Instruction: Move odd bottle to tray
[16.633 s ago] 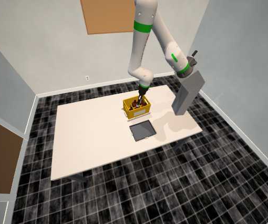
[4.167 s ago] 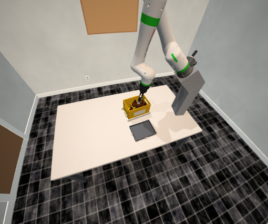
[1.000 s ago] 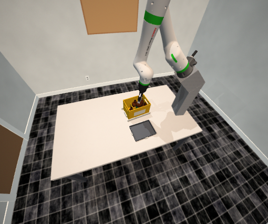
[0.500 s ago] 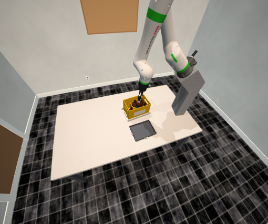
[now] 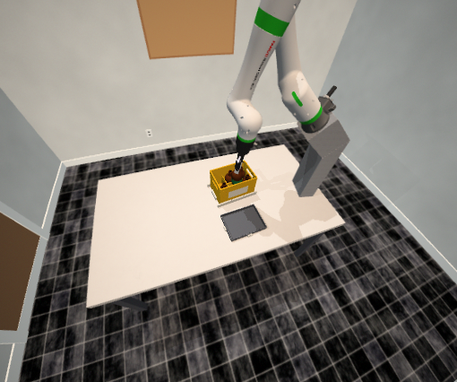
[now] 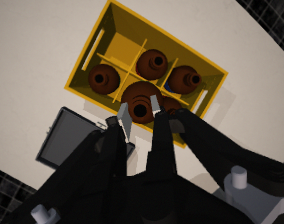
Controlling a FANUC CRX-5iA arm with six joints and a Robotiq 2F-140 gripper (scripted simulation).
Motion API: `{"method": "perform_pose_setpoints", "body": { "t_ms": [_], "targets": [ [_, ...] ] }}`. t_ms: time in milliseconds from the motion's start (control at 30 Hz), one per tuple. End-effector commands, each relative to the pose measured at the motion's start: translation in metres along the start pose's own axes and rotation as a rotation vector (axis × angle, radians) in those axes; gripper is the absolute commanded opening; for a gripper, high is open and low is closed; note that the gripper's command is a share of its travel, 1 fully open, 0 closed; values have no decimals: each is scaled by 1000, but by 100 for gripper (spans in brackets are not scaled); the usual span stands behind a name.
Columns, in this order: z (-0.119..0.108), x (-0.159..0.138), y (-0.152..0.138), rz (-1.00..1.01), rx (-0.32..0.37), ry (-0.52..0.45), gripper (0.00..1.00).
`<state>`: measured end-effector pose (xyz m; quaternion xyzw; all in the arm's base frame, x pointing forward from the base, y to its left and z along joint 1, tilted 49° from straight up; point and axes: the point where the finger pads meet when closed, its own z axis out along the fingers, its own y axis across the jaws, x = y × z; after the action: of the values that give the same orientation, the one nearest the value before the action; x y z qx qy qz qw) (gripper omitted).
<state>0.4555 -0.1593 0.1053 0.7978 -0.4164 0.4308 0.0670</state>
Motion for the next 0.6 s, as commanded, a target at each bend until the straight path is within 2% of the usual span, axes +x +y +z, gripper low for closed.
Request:
{"method": "perform_pose_setpoints", "body": {
  "t_ms": [0,567],
  "targets": [
    [-3,1,0,-10,148,-113,10],
    [-7,2,0,-10,148,-113,10]
  ]
}}
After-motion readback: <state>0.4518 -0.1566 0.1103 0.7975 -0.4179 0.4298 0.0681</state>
